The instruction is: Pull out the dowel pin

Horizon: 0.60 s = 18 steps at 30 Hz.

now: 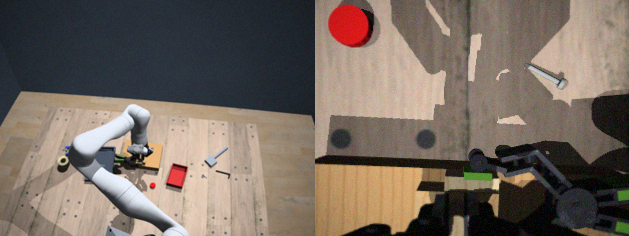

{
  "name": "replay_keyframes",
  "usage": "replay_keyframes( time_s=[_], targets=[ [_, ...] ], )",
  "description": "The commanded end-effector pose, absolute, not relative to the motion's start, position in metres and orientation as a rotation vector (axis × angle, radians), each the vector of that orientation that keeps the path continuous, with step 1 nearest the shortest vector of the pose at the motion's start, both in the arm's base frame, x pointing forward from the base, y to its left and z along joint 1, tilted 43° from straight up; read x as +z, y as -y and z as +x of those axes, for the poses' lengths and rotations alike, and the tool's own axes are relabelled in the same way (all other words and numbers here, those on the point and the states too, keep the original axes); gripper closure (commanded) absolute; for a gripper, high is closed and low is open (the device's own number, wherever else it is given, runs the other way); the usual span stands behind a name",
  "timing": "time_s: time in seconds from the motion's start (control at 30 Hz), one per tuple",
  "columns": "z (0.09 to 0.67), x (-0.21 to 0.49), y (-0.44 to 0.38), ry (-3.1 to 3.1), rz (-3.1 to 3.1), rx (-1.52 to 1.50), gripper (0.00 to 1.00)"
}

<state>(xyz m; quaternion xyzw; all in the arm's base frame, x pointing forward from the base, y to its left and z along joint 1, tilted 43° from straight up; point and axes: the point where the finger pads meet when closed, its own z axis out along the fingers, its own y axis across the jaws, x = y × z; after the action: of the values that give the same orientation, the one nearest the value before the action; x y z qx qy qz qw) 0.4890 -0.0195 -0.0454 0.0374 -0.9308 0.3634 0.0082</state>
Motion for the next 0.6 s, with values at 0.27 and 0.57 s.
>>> replay_keyframes(
  time_s=[0.27,0.57],
  targets=[
    [0.4896,-0.0447,0.0185,2.908,0.131,1.134,0.90],
    [0.4896,-0.0447,0.0185,2.904,0.144,1.133,0.90]
  ],
)
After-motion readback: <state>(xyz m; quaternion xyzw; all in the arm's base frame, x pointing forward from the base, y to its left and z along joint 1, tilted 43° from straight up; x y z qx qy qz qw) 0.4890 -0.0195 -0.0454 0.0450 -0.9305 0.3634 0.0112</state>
